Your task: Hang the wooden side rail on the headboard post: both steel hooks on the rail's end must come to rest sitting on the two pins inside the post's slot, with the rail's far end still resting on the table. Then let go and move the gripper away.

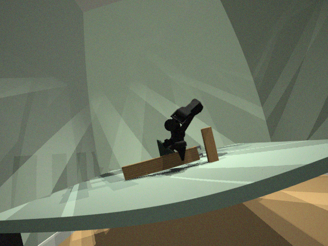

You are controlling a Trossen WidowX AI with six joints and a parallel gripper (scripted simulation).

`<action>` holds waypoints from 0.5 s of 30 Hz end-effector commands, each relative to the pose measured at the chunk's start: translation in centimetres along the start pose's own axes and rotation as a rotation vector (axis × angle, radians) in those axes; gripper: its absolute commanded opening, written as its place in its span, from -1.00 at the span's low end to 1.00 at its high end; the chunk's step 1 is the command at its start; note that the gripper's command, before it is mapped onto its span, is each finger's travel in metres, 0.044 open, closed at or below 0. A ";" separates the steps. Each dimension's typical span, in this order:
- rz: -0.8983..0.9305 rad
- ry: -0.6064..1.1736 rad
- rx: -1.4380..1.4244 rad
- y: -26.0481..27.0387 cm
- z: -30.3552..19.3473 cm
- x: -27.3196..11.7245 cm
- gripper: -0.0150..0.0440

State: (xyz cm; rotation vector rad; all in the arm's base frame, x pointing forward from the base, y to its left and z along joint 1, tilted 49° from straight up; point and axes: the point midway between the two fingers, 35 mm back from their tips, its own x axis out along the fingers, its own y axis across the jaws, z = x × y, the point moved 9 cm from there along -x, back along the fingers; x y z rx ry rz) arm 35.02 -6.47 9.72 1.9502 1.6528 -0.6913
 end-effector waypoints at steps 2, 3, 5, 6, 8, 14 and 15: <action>0.017 -0.004 0.005 0.1 0.0 -0.6 -0.49; 0.017 -0.004 0.005 0.1 0.0 -0.6 -0.49; 0.017 -0.004 0.005 0.1 0.0 -0.6 -0.49; 0.017 -0.004 0.005 0.1 0.0 -0.6 -0.49; 0.017 -0.004 0.005 0.1 0.0 -0.6 -0.49; 0.017 -0.004 0.005 0.1 -0.1 -0.6 -0.49; 0.017 -0.004 0.005 0.1 -0.1 -0.6 -0.49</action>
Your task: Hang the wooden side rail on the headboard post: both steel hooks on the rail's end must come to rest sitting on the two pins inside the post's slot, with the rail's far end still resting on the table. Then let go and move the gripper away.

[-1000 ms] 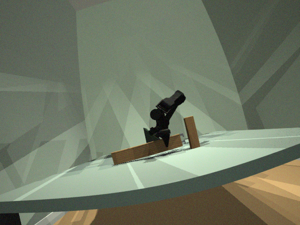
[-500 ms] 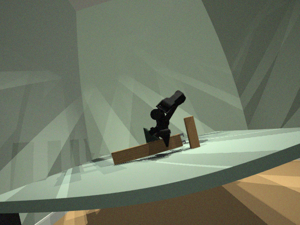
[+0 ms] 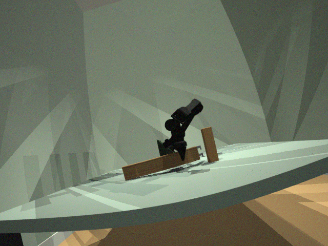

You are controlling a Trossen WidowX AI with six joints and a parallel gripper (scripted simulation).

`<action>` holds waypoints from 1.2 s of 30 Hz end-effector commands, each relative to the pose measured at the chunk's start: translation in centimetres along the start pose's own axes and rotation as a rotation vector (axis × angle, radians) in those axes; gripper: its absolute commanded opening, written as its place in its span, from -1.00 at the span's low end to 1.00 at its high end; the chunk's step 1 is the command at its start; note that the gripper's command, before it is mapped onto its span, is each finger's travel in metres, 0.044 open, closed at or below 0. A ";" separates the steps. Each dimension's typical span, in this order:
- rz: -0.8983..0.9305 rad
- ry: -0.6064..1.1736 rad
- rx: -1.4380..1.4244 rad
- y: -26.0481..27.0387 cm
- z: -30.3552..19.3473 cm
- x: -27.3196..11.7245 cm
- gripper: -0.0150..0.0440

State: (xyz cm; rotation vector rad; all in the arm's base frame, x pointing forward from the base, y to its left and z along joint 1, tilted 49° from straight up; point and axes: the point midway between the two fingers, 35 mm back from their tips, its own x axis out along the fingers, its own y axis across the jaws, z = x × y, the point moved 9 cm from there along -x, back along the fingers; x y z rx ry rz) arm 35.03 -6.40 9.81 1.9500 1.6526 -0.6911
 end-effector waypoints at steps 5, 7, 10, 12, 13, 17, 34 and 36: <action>0.017 -0.004 0.005 0.1 -0.1 -0.6 -0.49; 0.017 -0.004 0.005 0.1 -0.1 -0.6 -0.49; 0.017 -0.004 0.005 0.1 -0.1 -0.6 -0.49; 0.017 -0.004 0.005 0.1 -0.1 -0.6 -0.49; 0.017 -0.004 0.005 0.1 -0.1 -0.6 -0.49; 0.017 -0.004 0.005 0.1 -0.2 -0.6 -0.49; 0.017 -0.004 0.005 0.1 -0.4 -0.6 -0.49; 0.017 -0.004 0.005 0.1 -0.4 -0.6 -0.49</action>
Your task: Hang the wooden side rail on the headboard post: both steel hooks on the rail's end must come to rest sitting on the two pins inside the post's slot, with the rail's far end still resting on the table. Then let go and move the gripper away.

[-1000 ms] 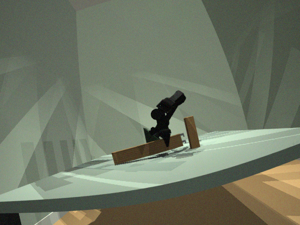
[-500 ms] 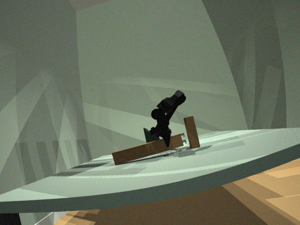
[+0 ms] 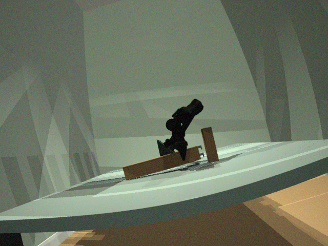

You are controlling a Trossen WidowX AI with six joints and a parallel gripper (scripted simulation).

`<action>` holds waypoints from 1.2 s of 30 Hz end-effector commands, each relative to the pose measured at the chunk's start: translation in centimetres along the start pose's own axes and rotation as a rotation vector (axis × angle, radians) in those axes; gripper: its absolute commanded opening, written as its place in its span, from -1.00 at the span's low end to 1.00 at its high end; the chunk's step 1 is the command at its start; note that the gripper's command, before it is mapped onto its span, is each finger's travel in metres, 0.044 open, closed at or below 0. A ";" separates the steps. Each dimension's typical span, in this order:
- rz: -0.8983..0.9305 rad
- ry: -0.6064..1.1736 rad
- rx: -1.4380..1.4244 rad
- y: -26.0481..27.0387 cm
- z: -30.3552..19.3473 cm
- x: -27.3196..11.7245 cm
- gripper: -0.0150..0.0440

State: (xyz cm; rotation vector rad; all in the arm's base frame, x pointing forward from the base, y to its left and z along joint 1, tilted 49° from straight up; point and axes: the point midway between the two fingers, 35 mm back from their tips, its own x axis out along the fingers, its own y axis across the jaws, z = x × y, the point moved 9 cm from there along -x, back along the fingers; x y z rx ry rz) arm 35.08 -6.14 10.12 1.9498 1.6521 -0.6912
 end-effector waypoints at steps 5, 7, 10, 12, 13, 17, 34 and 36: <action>0.016 -0.003 0.005 0.0 0.0 -0.6 -0.49; 0.016 -0.003 0.005 0.0 -0.1 -0.5 -0.49; 0.016 -0.003 0.005 0.0 -0.1 -0.5 -0.49; 0.016 -0.003 0.005 0.0 -0.1 -0.5 -0.49; 0.016 -0.003 0.005 0.0 -0.1 -0.5 -0.49; 0.016 -0.003 0.005 0.0 -0.2 -0.5 -0.49; 0.016 -0.003 0.005 0.0 -0.4 -0.5 -0.49; 0.016 -0.003 0.005 0.0 -0.4 -0.5 -0.49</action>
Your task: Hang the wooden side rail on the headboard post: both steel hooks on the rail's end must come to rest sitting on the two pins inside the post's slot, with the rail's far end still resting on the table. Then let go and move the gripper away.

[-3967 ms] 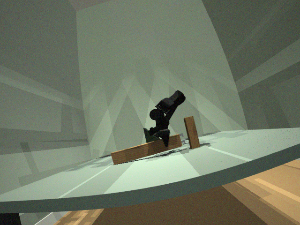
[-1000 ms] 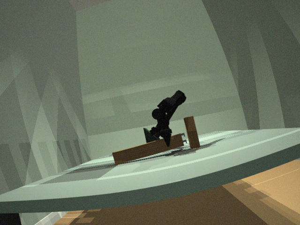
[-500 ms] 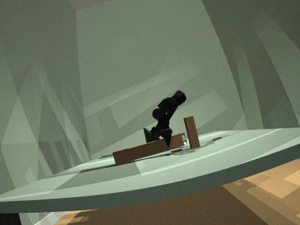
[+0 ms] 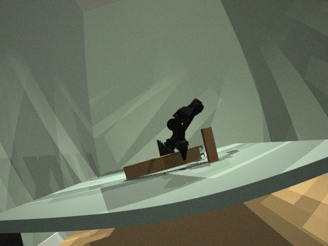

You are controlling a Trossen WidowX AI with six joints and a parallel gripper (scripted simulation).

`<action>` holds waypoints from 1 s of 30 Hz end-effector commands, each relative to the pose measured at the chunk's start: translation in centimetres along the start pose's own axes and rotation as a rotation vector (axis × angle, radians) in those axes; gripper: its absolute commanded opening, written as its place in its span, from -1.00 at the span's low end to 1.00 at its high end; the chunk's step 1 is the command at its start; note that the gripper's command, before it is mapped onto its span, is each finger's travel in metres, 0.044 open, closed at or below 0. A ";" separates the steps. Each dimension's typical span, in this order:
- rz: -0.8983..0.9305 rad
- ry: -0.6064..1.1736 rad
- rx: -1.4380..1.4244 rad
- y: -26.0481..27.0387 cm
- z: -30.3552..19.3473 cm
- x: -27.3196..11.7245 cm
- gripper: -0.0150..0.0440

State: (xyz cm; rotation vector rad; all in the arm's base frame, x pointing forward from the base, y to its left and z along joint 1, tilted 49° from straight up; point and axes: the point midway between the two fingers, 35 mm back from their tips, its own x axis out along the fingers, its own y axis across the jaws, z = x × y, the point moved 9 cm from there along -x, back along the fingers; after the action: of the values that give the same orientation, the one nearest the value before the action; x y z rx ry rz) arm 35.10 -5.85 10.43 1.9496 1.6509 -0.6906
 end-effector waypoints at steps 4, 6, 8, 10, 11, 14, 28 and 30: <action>0.016 -0.003 0.006 0.0 0.0 -0.5 -0.49; 0.016 -0.003 0.006 0.0 0.0 -0.5 -0.49; 0.016 -0.003 0.006 0.0 0.0 -0.5 -0.49; 0.016 -0.003 0.006 0.0 0.0 -0.5 -0.49; 0.016 -0.003 0.006 0.0 -0.1 -0.5 -0.49; 0.016 -0.003 0.006 0.0 -0.1 -0.5 -0.49; 0.016 -0.003 0.006 0.0 -0.2 -0.5 -0.49; 0.016 -0.003 0.006 0.0 -0.3 -0.5 -0.49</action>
State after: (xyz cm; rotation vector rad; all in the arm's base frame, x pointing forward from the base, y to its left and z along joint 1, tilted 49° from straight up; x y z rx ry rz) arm 35.13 -5.65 10.67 1.9492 1.6505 -0.6905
